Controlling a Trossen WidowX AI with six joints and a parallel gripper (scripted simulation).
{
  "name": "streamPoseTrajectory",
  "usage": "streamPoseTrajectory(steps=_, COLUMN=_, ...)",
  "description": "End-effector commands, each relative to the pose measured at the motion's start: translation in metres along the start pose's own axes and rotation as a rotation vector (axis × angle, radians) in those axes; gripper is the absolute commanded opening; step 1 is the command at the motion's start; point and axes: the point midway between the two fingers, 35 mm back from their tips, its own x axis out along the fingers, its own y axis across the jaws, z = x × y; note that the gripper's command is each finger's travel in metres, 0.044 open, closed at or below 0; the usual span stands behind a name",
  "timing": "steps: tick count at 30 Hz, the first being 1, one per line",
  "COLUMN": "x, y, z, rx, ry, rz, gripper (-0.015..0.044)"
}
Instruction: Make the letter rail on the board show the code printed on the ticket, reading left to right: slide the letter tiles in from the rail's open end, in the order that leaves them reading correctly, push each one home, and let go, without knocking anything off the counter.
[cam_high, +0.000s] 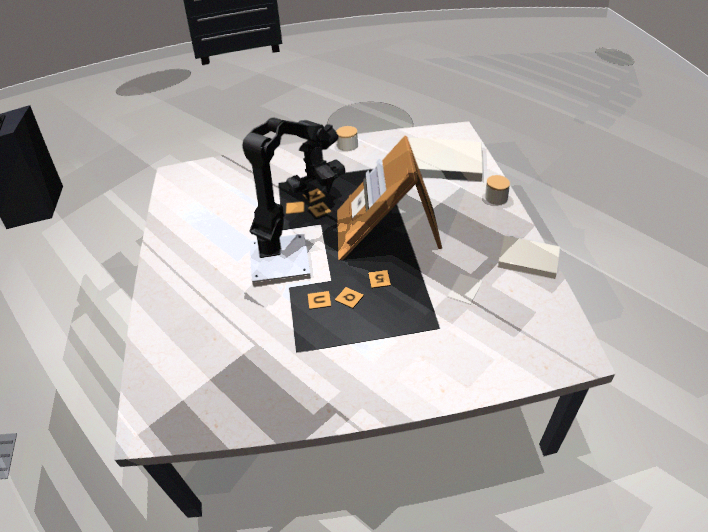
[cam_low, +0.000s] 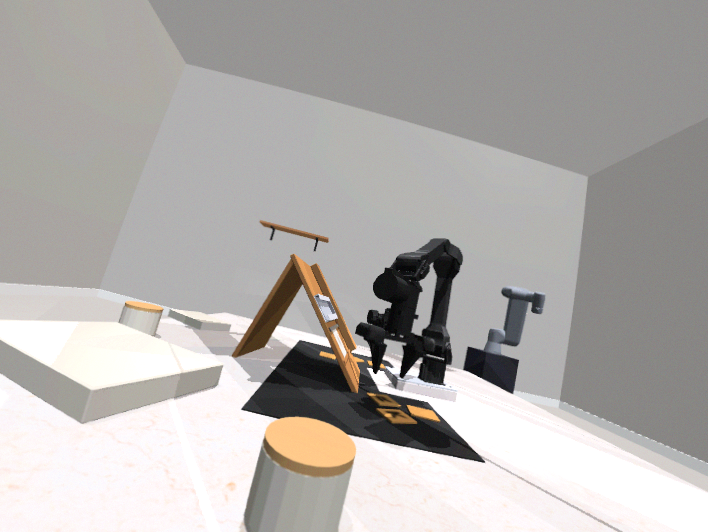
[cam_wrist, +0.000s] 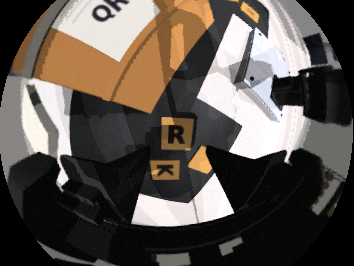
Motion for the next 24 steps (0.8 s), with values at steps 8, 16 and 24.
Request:
streamPoseTrajectory(steps=8, x=0.017, y=-0.001, z=0.000, rx=0.027, ry=-0.008, rz=-0.005, gripper=0.0340)
streamPoseTrajectory(steps=16, x=0.037, y=-0.003, z=0.002, rx=0.027, ry=-0.008, rz=-0.005, gripper=0.0340)
streamPoseTrajectory(steps=24, x=0.037, y=-0.003, z=0.002, rx=0.027, ry=-0.008, rz=-0.005, gripper=0.0340)
